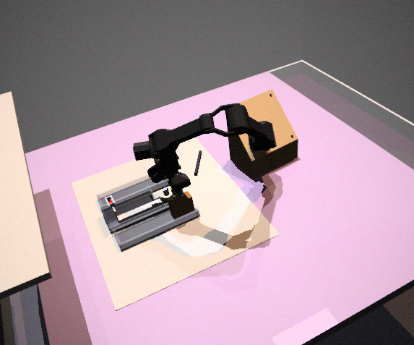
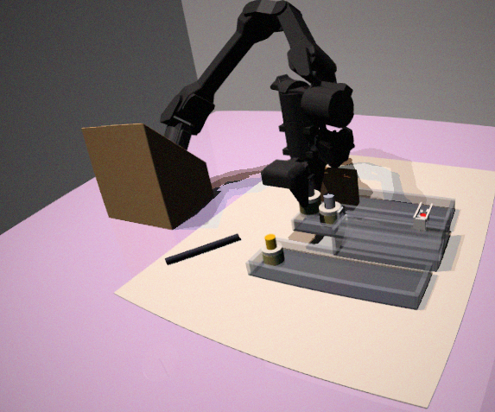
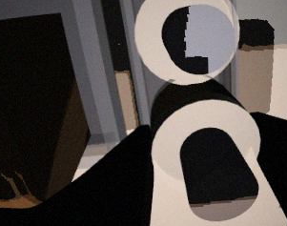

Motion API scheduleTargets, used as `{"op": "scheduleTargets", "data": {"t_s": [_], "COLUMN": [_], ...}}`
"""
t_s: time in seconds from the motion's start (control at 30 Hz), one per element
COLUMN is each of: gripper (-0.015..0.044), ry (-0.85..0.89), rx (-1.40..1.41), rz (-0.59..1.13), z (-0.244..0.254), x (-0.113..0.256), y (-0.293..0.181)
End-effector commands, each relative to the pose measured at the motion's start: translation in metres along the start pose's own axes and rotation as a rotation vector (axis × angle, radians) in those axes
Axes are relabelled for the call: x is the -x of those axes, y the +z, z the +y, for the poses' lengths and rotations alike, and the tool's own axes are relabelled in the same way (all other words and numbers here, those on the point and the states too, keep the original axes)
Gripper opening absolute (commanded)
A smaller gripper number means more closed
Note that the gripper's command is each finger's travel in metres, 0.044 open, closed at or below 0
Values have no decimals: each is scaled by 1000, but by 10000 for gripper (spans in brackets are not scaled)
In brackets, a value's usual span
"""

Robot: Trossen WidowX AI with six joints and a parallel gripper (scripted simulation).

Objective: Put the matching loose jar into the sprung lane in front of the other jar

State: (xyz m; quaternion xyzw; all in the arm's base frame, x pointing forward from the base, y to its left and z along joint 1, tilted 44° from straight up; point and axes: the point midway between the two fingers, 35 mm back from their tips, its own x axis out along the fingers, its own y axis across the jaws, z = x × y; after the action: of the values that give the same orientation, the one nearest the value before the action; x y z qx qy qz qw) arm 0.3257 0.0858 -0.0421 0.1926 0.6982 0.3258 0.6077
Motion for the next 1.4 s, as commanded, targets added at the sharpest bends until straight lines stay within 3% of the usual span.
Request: {"op": "scheduleTargets", "data": {"t_s": [0.0,1.37], "gripper": [0,0], "ry": [3,4], "rx": [17,17], "rz": [-21,-21], "z": [2,3], "x": [2,-13], "y": [8,8]}}
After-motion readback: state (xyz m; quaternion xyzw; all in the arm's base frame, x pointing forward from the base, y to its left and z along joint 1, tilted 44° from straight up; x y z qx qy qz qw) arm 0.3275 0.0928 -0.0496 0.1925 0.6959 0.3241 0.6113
